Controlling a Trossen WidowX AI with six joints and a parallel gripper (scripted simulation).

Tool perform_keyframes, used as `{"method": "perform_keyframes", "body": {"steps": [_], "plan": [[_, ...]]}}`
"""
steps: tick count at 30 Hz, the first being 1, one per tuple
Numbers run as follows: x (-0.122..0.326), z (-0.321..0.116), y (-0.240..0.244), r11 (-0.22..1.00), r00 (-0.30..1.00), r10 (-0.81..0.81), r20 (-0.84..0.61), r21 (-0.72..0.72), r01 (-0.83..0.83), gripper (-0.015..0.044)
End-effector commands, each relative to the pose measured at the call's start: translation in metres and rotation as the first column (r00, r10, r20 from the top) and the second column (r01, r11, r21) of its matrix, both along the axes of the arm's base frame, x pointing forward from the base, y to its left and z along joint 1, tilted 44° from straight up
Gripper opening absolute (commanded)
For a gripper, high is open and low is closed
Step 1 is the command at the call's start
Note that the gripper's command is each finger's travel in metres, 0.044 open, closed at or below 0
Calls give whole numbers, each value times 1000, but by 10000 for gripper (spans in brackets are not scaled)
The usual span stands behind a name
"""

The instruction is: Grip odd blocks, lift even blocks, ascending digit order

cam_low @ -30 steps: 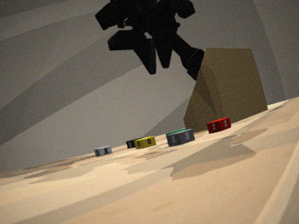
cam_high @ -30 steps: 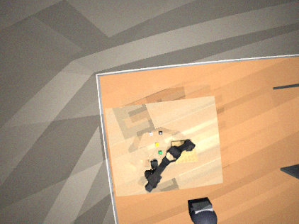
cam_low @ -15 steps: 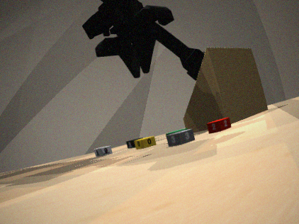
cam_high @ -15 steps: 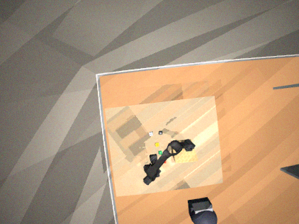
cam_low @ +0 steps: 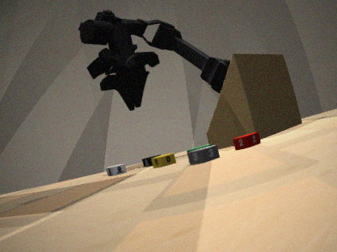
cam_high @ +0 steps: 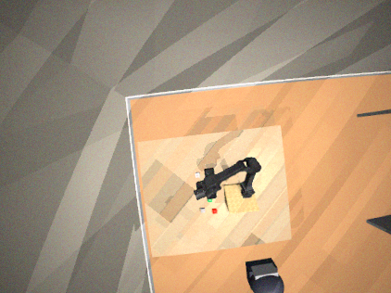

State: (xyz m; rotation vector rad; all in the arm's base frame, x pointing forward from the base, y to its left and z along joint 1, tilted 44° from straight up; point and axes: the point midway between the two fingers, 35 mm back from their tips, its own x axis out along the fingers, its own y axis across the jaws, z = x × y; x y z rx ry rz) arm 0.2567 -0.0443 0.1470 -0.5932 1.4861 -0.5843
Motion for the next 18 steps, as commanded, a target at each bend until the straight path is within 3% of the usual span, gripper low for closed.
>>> {"method": "perform_keyframes", "body": {"steps": [1, 6, 13, 16, 18], "plan": [[-23, 10, -17, 1000, 1000, 6, -10, -15, -6, 120], [-23, 10, -17, 1000, 1000, 6, -10, -15, -6, 120], [-22, -46, -72, 1000, 1000, 6, -8, -17, -6, 304], [-23, -48, -74, 1000, 1000, 6, -9, -18, -6, 382], [-23, -48, -74, 1000, 1000, 6, -9, -18, -6, 400]]}}
